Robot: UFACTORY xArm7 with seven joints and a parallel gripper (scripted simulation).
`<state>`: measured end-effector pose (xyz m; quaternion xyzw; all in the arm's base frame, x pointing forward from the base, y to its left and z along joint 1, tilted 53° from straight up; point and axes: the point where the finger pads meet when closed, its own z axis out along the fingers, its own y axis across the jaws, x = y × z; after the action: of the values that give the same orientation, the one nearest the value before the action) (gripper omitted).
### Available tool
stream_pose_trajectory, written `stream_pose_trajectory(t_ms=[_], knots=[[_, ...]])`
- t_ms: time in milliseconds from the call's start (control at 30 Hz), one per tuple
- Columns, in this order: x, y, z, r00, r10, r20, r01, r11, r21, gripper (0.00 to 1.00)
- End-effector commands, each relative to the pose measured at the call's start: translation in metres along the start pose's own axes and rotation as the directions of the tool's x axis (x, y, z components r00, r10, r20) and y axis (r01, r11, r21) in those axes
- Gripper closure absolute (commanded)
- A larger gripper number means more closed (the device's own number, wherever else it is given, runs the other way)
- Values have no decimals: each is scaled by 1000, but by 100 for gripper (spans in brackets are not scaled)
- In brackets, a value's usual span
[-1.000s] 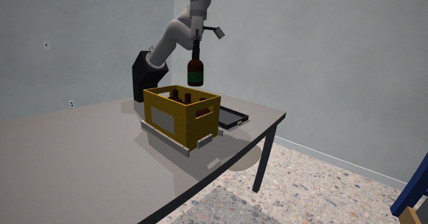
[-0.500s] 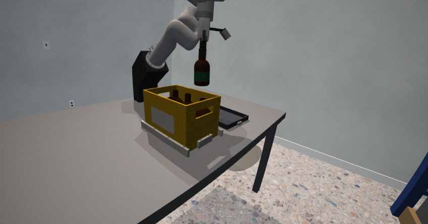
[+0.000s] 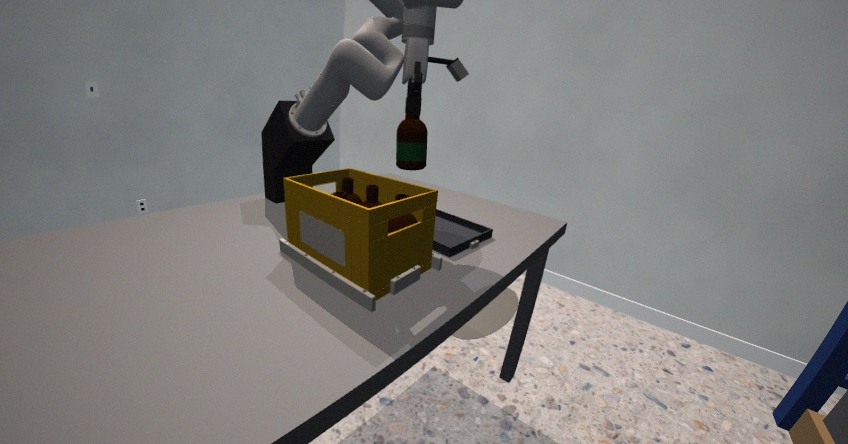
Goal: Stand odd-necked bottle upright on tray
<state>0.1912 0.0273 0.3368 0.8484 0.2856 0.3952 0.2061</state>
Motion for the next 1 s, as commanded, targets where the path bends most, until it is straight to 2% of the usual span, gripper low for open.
stream_pose_trajectory(t_ms=[0, 967], knots=[[11, -4, -1, 1000, 0, -1, 0, 1000, -2, 100], [56, -26, -1, 1000, 0, -1, 0, 1000, -2, 100]])
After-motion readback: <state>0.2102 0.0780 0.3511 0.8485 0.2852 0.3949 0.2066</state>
